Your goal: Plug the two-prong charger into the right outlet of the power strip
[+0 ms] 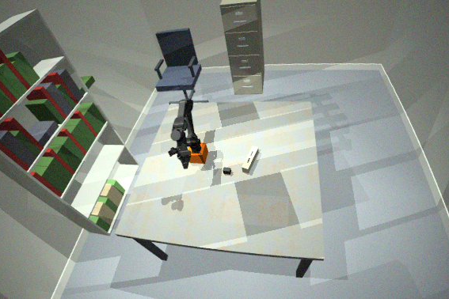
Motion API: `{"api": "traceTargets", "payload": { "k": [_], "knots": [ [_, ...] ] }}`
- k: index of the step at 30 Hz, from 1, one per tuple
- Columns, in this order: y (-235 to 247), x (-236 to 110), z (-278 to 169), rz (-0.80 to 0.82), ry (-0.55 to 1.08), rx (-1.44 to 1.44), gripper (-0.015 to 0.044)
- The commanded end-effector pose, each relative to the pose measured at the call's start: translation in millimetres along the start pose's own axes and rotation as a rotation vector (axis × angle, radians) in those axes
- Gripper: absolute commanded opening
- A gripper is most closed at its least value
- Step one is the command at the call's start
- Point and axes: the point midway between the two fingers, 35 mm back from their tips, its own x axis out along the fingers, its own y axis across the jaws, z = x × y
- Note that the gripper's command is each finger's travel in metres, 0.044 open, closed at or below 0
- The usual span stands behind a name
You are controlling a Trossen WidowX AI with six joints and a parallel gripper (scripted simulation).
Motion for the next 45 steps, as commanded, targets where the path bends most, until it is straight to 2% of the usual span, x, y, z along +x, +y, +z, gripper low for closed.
{"api": "traceTargets", "payload": {
  "k": [1,16,33,45],
  "knots": [
    [-1.3,9.1,-13.4,-0.027,0.042,-0.093,0.0440],
    [-12.3,38.6,-74.8,-0.108,0.234,-0.478,0.0440],
    [-30.1,54.1,-126.7,-0.164,0.380,-0.833,0.0440],
    [-54.3,61.1,-179.2,-0.173,0.577,-1.207,0.0440]
  ]
}}
